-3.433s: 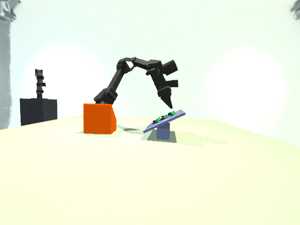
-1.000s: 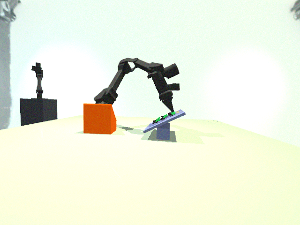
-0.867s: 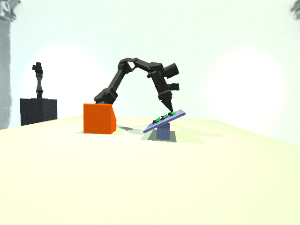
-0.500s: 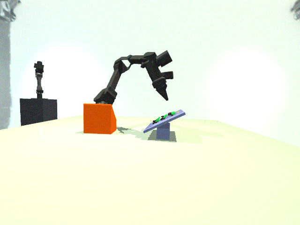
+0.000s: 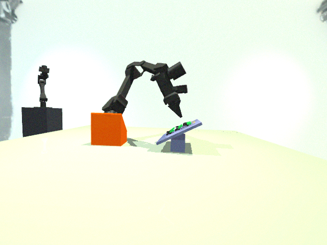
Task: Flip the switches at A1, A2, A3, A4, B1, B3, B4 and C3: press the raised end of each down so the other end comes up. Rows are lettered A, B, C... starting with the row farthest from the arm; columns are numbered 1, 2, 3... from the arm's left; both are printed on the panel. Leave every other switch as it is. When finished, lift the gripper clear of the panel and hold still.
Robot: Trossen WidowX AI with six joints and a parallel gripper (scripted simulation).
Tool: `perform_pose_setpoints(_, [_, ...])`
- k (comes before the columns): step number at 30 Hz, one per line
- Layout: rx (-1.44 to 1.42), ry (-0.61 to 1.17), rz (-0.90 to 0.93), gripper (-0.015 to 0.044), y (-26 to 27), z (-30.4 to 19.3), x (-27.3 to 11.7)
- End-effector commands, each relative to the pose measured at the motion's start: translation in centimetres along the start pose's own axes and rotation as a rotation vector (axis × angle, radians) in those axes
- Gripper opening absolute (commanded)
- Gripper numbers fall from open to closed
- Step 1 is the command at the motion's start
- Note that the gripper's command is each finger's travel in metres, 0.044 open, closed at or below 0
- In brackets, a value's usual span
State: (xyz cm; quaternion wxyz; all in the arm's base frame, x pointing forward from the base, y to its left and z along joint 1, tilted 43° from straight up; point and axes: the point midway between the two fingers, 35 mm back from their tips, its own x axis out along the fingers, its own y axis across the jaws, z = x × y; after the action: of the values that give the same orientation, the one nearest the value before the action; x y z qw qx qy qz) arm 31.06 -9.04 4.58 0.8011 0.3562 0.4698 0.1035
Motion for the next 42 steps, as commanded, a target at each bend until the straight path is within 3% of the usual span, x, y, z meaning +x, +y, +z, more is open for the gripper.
perform_pose_setpoints(1, [0.005, -0.006, -0.001, 0.0, -0.2, 0.0, 0.4])
perform_pose_setpoints(19, [0.005, -0.006, 0.0, 0.0, -0.1, 0.0, 2.8])
perform_pose_setpoints(42, [0.005, -0.006, 0.0, 0.0, -0.1, 0.0, 2.8])
